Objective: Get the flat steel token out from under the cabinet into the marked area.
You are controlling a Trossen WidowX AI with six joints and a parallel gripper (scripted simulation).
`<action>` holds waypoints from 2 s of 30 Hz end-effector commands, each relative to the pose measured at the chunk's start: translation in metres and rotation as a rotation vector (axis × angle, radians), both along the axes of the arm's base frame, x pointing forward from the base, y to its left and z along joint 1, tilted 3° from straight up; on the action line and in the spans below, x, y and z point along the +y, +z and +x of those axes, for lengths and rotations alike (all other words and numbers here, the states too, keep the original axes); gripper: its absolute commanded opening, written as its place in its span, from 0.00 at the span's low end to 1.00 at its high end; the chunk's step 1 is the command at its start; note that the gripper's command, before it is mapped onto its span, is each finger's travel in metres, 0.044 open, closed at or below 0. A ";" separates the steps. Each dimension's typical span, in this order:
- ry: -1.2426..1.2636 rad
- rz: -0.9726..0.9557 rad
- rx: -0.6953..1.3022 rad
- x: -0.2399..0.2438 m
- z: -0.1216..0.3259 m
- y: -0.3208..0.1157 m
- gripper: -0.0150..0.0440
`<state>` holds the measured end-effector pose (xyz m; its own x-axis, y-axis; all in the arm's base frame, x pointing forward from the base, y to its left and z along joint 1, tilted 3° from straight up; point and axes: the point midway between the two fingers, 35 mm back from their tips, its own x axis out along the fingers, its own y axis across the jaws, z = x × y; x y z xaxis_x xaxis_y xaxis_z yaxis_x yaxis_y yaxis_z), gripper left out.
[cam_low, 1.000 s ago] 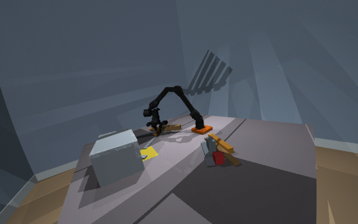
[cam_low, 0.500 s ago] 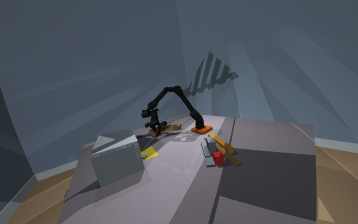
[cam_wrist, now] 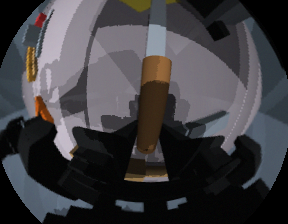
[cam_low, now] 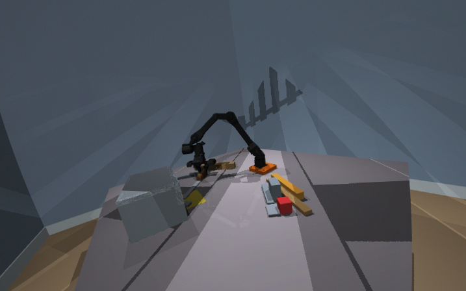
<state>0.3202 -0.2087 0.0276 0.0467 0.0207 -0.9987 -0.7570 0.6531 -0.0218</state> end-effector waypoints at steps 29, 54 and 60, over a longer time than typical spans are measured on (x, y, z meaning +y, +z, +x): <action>0.002 0.005 -0.007 0.046 0.041 0.004 0.25; 0.002 0.008 -0.010 0.082 0.074 0.007 0.25; 0.002 0.009 -0.010 0.088 0.079 0.008 0.25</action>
